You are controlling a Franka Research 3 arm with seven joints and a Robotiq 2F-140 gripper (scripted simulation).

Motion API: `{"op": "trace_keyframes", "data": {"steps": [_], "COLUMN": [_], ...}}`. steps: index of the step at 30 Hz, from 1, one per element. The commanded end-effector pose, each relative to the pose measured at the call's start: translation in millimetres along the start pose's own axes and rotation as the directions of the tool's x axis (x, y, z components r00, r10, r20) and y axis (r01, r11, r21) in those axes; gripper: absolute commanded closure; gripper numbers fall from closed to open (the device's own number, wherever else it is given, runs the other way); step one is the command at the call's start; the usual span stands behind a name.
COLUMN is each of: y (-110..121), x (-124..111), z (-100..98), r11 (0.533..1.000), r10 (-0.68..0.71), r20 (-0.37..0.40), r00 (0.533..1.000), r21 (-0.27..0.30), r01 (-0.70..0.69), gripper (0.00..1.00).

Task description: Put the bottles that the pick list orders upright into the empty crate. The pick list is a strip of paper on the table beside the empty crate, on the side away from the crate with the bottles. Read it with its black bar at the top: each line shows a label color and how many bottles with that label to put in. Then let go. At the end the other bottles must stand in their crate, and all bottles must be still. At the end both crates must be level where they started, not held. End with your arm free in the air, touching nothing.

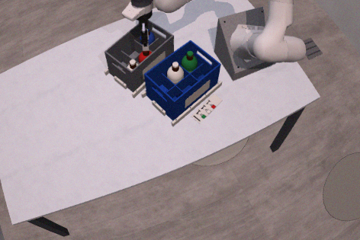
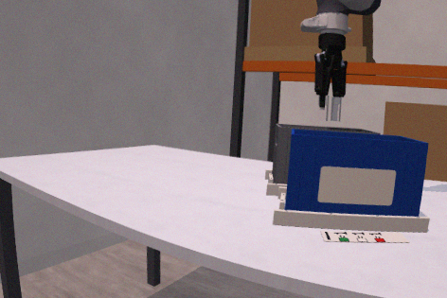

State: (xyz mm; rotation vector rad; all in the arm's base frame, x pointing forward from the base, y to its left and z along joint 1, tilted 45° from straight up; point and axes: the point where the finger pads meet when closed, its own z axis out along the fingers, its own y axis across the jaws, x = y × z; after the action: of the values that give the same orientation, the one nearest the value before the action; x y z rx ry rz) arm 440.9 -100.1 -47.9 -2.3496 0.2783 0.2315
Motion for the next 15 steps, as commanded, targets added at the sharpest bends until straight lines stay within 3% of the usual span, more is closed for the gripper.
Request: {"op": "trace_keyframes", "data": {"steps": [1, 15], "y": [0, 0], "x": [2, 2], "z": [4.2, 21.5], "r11": [1.0, 1.0], "r10": [0.005, 0.005], "r20": [-0.006, -0.006], "r00": [1.0, 1.0], "r21": [-0.002, -0.002], "r01": [-0.005, -0.005], "gripper": [0.62, 0.62]}}
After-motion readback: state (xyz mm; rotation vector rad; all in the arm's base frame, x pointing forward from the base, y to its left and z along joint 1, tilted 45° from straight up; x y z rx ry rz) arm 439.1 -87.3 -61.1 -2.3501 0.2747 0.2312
